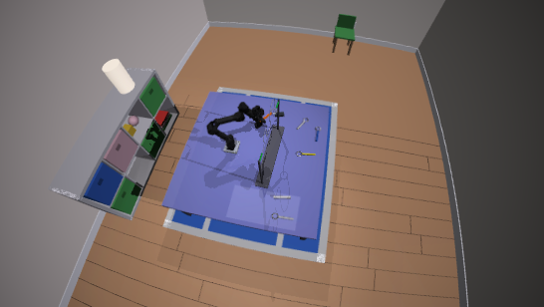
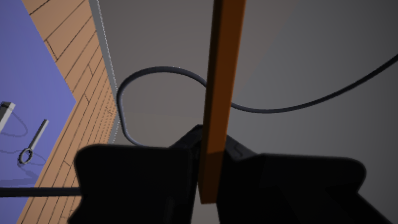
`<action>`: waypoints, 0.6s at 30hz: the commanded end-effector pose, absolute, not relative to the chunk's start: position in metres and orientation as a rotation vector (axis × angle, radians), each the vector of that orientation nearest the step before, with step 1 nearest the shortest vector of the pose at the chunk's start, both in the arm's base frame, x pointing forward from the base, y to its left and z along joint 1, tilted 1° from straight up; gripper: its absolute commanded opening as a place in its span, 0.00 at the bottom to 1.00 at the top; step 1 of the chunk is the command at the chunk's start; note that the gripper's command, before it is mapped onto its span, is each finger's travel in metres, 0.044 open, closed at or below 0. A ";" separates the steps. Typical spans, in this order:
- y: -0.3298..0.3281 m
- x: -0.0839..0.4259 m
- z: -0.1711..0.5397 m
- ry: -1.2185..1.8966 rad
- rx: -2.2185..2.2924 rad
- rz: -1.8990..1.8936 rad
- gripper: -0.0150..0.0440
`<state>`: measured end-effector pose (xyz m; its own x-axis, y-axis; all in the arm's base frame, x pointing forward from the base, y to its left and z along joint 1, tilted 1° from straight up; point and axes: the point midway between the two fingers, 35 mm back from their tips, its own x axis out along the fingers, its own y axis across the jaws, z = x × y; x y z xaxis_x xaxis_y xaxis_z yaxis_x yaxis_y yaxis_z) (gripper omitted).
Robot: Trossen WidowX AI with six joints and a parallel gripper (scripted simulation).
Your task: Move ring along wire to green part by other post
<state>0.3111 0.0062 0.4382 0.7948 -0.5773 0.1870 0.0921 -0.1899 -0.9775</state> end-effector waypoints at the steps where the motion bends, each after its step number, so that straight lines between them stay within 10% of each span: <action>1: 0.005 0.310 0.423 0.406 -1.581 -0.613 0.00; 18: 0.013 0.312 0.369 0.456 -1.209 -0.540 0.00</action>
<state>0.3117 0.0101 0.3769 0.7901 -0.6129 -0.0129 0.1340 0.1931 -0.9720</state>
